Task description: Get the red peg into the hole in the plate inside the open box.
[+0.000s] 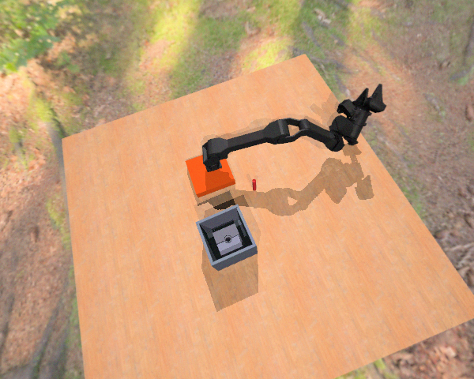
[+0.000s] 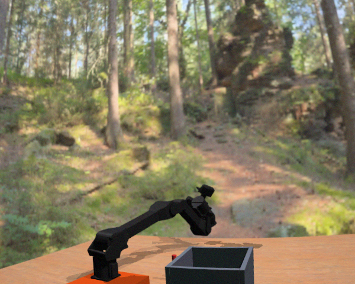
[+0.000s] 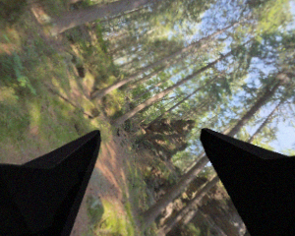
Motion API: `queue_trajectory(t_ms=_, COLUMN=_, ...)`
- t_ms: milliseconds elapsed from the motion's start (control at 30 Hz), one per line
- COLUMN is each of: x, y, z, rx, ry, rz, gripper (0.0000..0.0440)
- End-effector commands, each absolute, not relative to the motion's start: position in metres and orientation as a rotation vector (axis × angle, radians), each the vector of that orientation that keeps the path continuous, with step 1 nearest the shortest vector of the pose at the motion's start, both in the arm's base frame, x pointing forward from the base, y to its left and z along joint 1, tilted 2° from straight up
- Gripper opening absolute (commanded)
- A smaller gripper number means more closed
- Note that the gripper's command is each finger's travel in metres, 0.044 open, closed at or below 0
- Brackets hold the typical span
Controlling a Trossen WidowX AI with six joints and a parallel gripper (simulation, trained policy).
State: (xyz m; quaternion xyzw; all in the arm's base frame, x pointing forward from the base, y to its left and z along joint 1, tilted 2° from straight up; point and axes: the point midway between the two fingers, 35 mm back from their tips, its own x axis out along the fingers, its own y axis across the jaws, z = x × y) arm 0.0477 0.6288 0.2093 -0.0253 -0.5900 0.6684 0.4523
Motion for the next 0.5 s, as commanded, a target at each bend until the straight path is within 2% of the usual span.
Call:
queue_trajectory(t_ms=0, x=0.056, y=0.631, z=0.212, rx=-0.065, ry=-1.421, rz=1.649, gripper=0.0421)
queue_trajectory(t_ms=67, x=0.071, y=0.634, z=0.215, rx=-0.07, ry=-1.343, rz=1.656, gripper=0.044)
queue_trajectory(t_ms=467, x=0.169, y=0.639, z=0.216, rx=-0.061, ry=-0.875, rz=1.658, gripper=0.044)
